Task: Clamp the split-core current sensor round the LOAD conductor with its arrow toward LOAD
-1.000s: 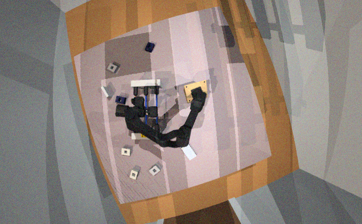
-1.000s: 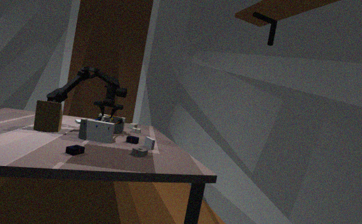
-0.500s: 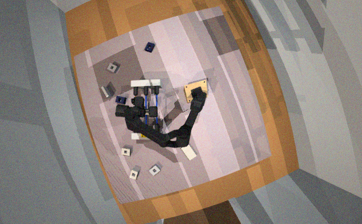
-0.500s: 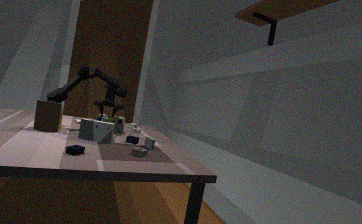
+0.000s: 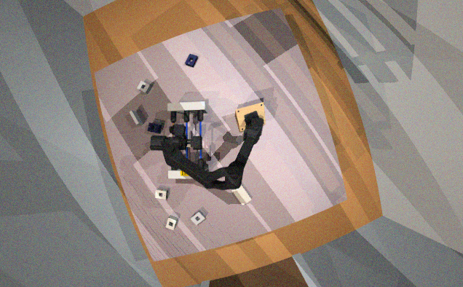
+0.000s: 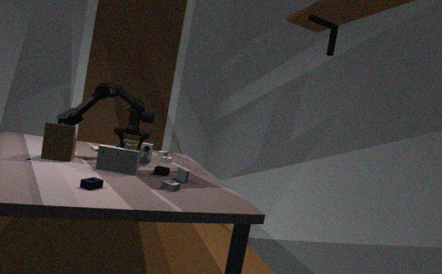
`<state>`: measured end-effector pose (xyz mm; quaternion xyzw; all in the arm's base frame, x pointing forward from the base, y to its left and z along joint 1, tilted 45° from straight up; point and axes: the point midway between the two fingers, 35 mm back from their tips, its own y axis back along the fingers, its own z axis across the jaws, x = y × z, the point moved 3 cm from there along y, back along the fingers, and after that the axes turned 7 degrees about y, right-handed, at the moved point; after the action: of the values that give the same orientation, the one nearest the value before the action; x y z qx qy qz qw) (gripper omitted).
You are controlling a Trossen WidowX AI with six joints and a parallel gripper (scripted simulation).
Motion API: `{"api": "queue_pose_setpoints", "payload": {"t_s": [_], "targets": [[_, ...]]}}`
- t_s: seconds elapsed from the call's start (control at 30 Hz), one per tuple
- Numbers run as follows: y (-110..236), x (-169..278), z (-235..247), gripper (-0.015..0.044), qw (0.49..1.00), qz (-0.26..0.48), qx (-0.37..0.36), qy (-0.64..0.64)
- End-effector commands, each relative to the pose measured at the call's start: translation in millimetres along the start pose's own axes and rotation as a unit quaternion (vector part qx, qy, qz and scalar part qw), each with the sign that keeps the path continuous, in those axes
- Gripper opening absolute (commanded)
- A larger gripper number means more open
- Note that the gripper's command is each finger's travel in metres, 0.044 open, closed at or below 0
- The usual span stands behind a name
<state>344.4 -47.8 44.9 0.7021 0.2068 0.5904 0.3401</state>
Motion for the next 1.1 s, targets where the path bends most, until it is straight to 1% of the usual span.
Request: {"api": "queue_pose_setpoints", "payload": {"t_s": [0.0, 0.73, 0.77, 1.07], "targets": [[-13.5, 0.7, -2.0, 0.044, 1.0, 0.004, 0.004, -0.003], [-43.4, 1.0, -2.3, 0.044, 1.0, 0.004, 0.004, -0.003], [-39.4, 0.4, -2.0, 0.0414, 1.0, 0.002, 0.003, -0.001], [-39.4, 0.4, -2.0, 0.0354, 1.0, 0.002, 0.003, -0.001]]}}
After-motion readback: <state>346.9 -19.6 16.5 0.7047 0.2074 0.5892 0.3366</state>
